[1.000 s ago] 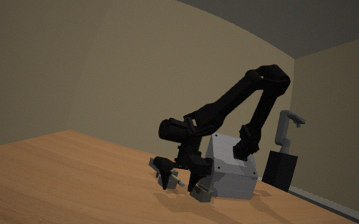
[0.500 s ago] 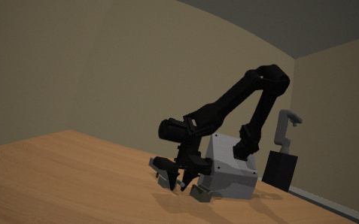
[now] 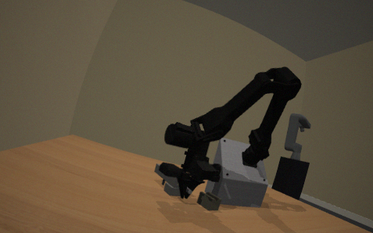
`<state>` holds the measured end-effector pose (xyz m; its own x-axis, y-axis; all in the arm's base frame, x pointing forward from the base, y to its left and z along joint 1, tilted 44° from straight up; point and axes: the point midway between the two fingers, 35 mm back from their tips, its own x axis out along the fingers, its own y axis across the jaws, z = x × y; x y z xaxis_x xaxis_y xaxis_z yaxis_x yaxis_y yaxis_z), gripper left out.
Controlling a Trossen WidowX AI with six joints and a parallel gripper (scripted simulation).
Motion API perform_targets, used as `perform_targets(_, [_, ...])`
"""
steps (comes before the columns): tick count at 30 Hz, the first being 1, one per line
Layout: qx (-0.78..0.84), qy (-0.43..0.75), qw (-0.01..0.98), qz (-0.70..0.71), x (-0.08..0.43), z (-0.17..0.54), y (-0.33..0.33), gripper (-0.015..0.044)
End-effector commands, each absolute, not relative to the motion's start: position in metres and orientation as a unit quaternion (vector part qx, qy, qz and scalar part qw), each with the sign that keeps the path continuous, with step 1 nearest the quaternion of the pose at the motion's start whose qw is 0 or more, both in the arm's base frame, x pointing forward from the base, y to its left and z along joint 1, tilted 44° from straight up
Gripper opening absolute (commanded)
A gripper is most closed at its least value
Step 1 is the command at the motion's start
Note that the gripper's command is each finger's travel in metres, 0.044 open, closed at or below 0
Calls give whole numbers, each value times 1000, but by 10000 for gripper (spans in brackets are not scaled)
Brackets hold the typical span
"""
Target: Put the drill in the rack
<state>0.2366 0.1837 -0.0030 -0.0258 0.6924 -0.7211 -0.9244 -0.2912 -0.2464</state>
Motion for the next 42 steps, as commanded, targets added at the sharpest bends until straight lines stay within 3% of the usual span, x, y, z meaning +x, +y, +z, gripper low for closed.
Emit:
perform_targets(1, [-392, 148, 576, 702, 235, -2, 182, 0])
perform_targets(42, [-391, 147, 577, 702, 214, 35, 220, 0])
